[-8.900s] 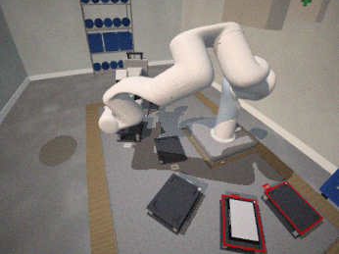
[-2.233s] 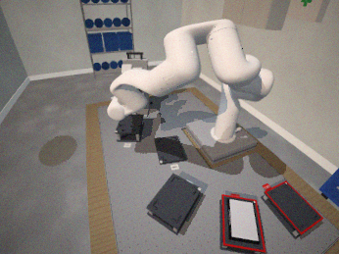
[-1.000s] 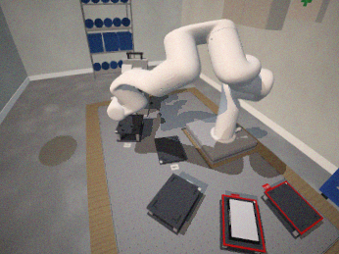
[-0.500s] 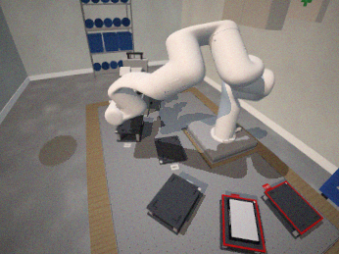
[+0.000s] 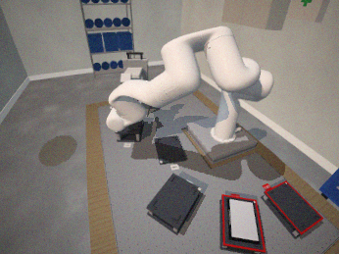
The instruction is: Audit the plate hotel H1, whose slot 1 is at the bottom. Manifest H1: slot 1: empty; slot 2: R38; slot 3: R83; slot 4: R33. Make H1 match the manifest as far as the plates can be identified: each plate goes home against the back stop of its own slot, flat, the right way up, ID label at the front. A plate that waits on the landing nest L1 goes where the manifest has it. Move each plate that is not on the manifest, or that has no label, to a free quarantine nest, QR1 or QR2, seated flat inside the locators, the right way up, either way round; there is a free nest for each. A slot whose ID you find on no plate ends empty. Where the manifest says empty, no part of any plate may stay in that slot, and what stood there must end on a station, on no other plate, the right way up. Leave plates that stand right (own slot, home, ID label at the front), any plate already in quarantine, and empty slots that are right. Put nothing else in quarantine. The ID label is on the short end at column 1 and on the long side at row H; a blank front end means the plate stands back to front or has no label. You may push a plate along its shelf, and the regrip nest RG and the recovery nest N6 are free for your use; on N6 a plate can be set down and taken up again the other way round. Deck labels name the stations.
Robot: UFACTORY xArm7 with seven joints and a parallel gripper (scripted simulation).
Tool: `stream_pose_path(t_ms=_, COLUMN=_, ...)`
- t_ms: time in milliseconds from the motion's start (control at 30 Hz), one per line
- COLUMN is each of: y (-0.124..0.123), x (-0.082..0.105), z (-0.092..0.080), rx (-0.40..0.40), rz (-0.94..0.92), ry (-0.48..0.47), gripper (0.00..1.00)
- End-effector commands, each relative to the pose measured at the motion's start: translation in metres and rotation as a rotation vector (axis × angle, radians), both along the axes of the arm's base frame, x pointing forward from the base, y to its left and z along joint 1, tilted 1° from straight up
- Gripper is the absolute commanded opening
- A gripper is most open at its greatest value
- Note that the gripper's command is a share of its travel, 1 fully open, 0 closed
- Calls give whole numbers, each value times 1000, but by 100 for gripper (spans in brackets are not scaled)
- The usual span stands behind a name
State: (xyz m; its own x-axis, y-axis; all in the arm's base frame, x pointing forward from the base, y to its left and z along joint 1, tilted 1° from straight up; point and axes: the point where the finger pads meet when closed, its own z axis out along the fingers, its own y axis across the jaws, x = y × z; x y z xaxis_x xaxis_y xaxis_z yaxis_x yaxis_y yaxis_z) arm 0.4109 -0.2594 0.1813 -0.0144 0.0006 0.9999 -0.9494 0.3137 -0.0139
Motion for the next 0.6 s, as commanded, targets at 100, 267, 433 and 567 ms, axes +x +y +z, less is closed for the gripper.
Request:
stream_pose_path(t_ms=100, y=0, x=1, z=-18, rx=-1, rz=-1, ry=-3, gripper=100)
stream_pose_path(t_ms=267, y=0, x=1, z=-23, rx=-1, rz=-1, ry=-3, gripper=100)
stream_pose_path(t_ms=433, y=-11, x=-2, z=-23, rx=-1, rz=-1, ry=-3, gripper=100)
stream_pose_path(t_ms=567, y=-21, x=-6, z=-23, rx=-1, rz=-1, ry=-3, gripper=100)
